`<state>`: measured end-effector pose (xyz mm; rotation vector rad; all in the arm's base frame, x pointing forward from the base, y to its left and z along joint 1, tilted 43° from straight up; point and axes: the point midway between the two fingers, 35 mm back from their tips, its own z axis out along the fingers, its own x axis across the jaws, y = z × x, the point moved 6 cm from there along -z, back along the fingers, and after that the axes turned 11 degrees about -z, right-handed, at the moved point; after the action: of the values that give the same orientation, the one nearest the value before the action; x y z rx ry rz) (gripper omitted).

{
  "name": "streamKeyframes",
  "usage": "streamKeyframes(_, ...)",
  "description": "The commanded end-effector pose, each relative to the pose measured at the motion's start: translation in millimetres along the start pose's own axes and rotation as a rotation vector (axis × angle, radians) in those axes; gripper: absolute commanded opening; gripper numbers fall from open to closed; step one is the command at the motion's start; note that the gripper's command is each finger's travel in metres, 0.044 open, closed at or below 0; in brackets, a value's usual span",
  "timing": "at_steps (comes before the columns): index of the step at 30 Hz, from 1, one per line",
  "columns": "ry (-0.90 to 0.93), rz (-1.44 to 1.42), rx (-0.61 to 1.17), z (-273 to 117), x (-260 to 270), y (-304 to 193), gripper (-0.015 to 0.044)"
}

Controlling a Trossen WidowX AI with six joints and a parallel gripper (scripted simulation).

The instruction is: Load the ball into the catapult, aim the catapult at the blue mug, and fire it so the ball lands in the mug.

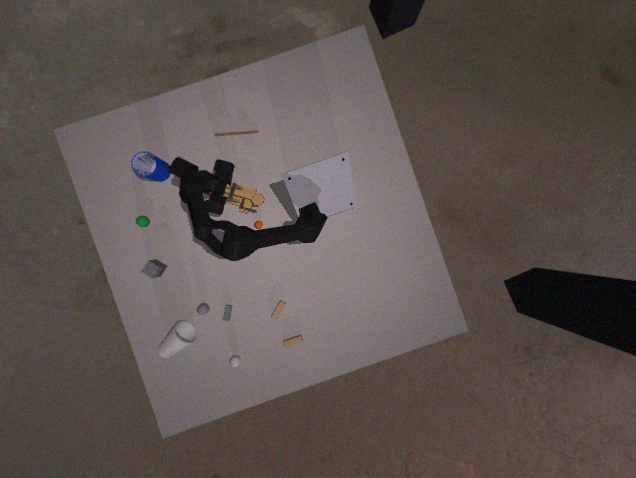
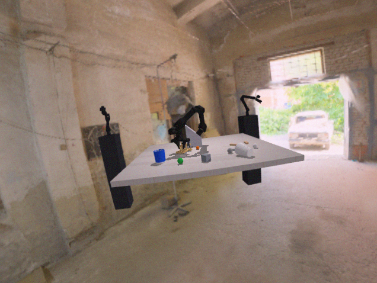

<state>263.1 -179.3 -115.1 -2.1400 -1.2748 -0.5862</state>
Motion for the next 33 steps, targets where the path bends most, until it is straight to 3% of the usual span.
streamKeyframes(1,0.003,0.005,-0.008,3.8,-0.7,0.5,0.0000)
streamKeyframes(8,0.000,0.000,0.000,3.3,0.0,-0.2,0.0000)
streamKeyframes(21,0.000,0.000,0.000,3.3,0.0,-0.2,0.0341)
streamKeyframes(25,-0.003,0.002,-0.001,-37.1,-1.2,3.4,0.0440)
streamKeyframes(29,-0.003,0.003,0.000,-94.3,-1.0,-0.5,0.0440)
streamKeyframes(33,-0.002,0.008,-0.013,-87.7,-3.6,1.4,0.0440)
